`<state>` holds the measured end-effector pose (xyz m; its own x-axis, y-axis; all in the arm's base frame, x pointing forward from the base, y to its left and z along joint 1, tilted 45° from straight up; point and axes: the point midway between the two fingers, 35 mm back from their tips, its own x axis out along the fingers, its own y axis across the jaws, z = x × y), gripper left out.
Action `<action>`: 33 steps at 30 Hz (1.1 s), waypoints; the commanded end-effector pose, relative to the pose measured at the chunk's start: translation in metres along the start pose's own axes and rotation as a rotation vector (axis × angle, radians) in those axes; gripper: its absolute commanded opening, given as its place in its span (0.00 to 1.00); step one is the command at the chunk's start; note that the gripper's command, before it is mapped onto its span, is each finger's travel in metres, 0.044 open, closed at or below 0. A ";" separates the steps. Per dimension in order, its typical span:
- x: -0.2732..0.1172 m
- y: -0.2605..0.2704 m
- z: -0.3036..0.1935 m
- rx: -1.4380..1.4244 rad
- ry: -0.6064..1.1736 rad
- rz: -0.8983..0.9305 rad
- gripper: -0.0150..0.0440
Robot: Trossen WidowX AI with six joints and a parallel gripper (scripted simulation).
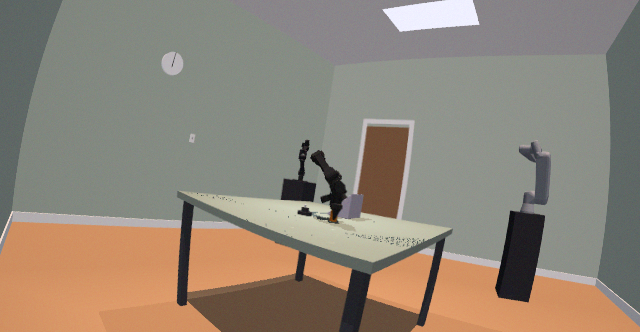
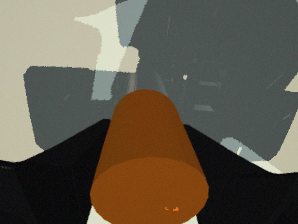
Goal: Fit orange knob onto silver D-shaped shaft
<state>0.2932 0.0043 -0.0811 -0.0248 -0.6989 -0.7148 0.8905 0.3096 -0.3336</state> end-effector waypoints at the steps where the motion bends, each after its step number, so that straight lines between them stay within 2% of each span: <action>1: -0.002 0.001 0.001 -0.003 -0.006 0.001 0.37; 4: -0.010 0.003 0.001 -0.003 -0.004 0.003 0.25; 33: -0.097 0.012 -0.001 -0.005 0.003 0.007 0.25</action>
<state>0.3049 0.0673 -0.0235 -0.0293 -0.7020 -0.7116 0.8859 0.3115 -0.3438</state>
